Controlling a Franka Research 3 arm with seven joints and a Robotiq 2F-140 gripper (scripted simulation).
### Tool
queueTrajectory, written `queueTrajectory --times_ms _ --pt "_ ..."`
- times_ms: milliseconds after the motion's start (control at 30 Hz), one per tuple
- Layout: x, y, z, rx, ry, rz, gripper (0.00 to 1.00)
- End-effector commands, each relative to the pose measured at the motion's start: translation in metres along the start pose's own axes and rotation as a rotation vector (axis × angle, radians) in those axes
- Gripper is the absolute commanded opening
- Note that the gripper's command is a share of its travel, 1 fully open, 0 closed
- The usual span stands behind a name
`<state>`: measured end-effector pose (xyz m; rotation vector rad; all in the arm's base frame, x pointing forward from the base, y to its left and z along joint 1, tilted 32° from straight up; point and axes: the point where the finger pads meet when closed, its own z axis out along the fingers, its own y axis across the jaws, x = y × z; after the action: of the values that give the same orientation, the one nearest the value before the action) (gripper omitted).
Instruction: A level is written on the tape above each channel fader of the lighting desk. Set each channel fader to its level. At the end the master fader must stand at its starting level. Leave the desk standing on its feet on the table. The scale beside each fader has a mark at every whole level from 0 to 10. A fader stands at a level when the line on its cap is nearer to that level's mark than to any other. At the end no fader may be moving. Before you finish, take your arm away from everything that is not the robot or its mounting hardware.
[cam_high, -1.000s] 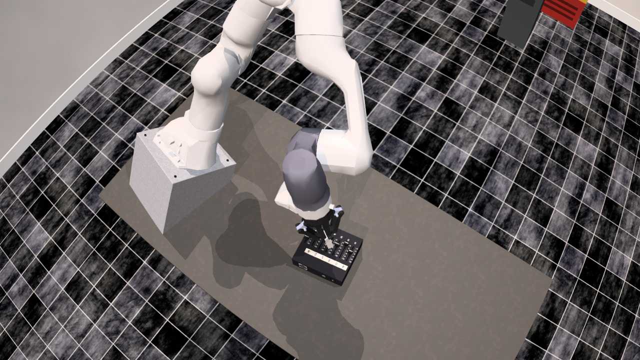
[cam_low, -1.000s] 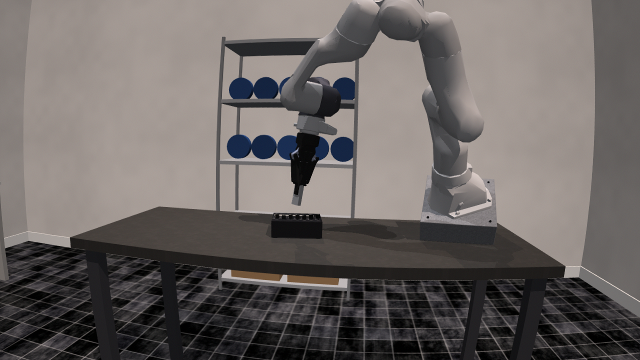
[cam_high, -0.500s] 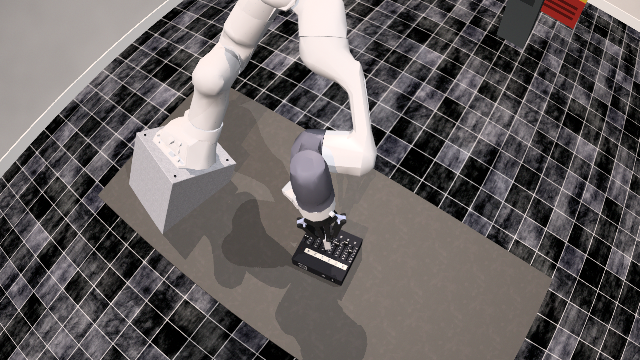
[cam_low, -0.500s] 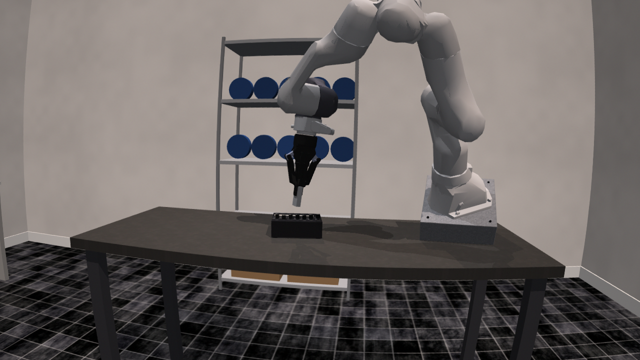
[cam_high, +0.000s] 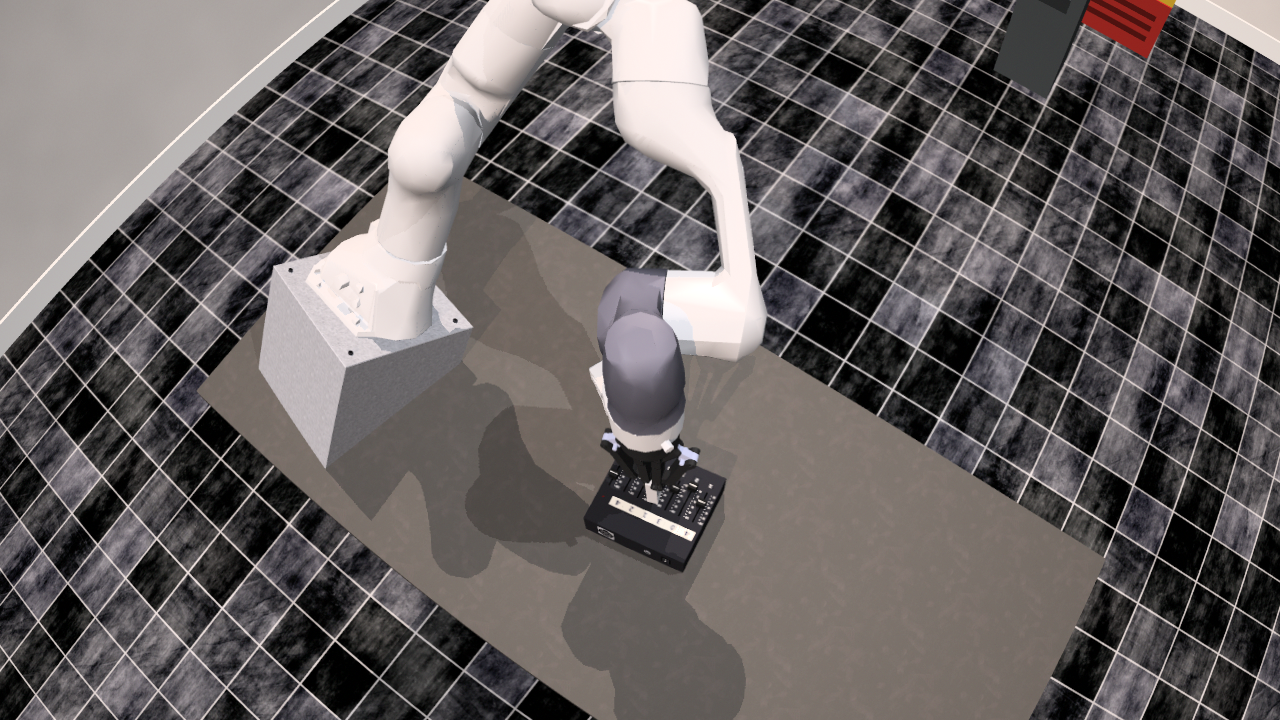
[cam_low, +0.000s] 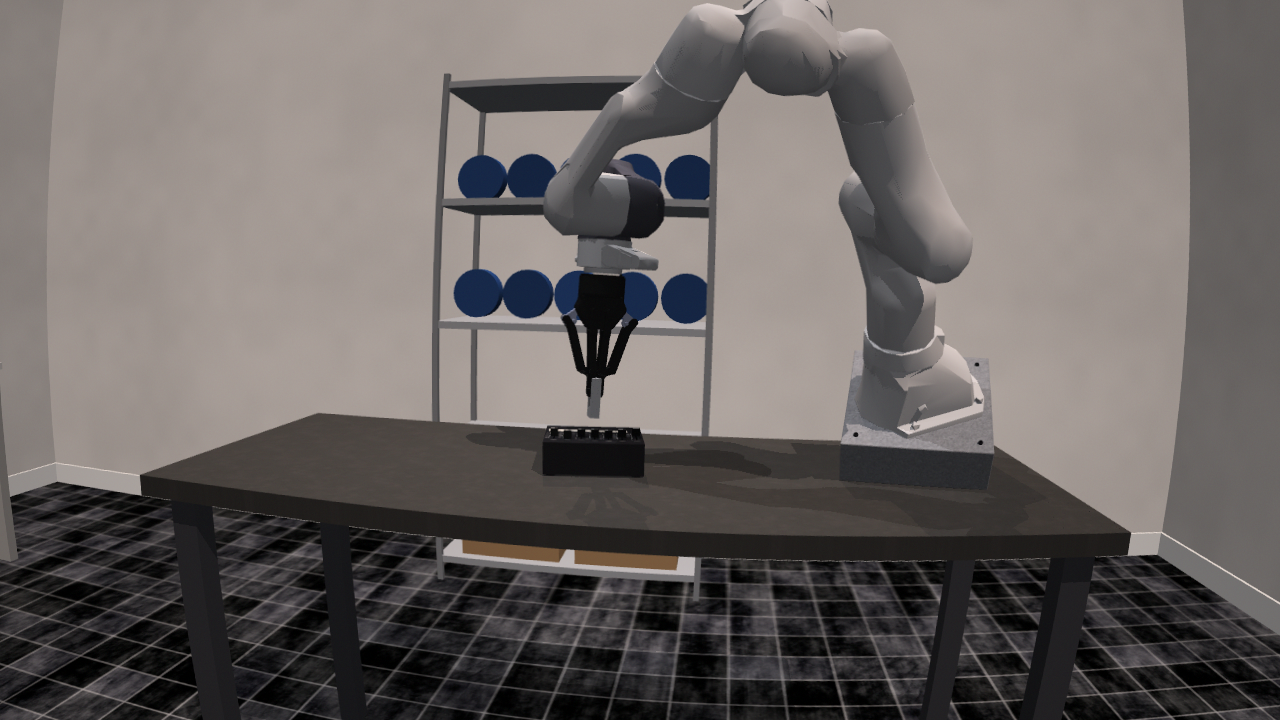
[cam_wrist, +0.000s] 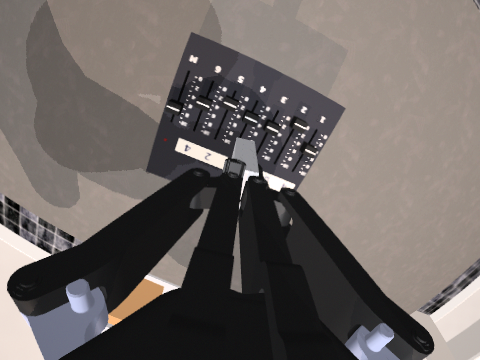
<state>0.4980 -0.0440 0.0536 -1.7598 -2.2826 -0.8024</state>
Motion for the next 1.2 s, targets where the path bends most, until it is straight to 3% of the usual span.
queueTrajectory --times_ms 0,1167 --pt "0.0036 -0.0015 0.0031 0.042 0.01 0.186 0.0" --pt "0.0036 -0.0017 0.0099 0.042 0.01 0.186 0.0"
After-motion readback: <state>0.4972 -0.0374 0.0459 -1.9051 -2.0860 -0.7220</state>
